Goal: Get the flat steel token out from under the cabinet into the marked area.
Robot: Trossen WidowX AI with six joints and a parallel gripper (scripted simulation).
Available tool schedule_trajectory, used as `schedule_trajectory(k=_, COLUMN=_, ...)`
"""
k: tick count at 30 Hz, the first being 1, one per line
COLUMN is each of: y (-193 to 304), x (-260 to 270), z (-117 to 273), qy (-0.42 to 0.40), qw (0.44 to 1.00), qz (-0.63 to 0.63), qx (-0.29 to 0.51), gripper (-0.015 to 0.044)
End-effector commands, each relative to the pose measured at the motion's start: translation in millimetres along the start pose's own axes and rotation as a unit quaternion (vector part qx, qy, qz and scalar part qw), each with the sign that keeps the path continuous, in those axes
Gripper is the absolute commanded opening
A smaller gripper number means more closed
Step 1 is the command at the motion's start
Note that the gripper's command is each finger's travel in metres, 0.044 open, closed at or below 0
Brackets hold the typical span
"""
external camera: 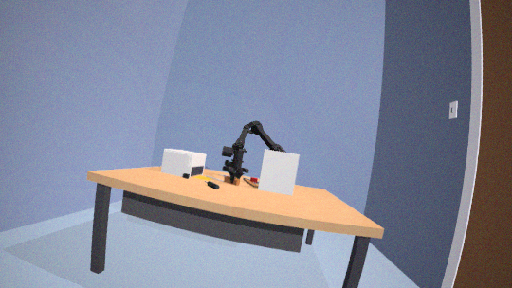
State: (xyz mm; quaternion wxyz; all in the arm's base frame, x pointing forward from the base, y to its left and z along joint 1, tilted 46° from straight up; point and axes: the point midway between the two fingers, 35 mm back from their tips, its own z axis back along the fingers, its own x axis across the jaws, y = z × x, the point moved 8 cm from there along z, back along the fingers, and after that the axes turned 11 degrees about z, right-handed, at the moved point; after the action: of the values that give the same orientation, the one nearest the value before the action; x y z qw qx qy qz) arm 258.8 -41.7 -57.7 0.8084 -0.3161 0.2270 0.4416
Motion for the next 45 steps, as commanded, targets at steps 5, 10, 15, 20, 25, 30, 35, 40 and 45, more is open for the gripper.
schedule_trajectory(k=5, y=-5.3, x=-9.0, z=1.0, qy=0.000, qw=1.000, qz=0.000, qx=-0.003, gripper=0.0000)
schedule_trajectory(k=10, y=-8.3, x=-14.1, z=1.0, qy=0.000, qw=1.000, qz=0.000, qx=-0.003, gripper=0.0000)
schedule_trajectory(k=15, y=-11.2, x=-19.1, z=1.0, qy=0.000, qw=1.000, qz=0.000, qx=-0.003, gripper=0.0000)
schedule_trajectory(k=20, y=-14.1, x=-24.3, z=1.0, qy=0.000, qw=1.000, qz=0.000, qx=-0.003, gripper=0.0000)
schedule_trajectory(k=25, y=-16.9, x=-29.3, z=0.9, qy=0.000, qw=1.000, qz=0.000, qx=-0.003, gripper=0.0000)
schedule_trajectory(k=30, y=-18.8, x=-34.4, z=0.9, qy=0.000, qw=1.000, qz=0.000, qx=-0.003, gripper=0.0000)
schedule_trajectory(k=35, y=-19.8, x=-39.5, z=0.9, qy=0.000, qw=1.000, qz=0.000, qx=-0.003, gripper=0.0000)
schedule_trajectory(k=40, y=-20.8, x=-44.7, z=0.9, qy=0.001, qw=1.000, qz=0.000, qx=-0.003, gripper=0.0000)
schedule_trajectory(k=45, y=-21.9, x=-49.8, z=0.9, qy=0.001, qw=1.000, qz=0.000, qx=-0.003, gripper=0.0000)
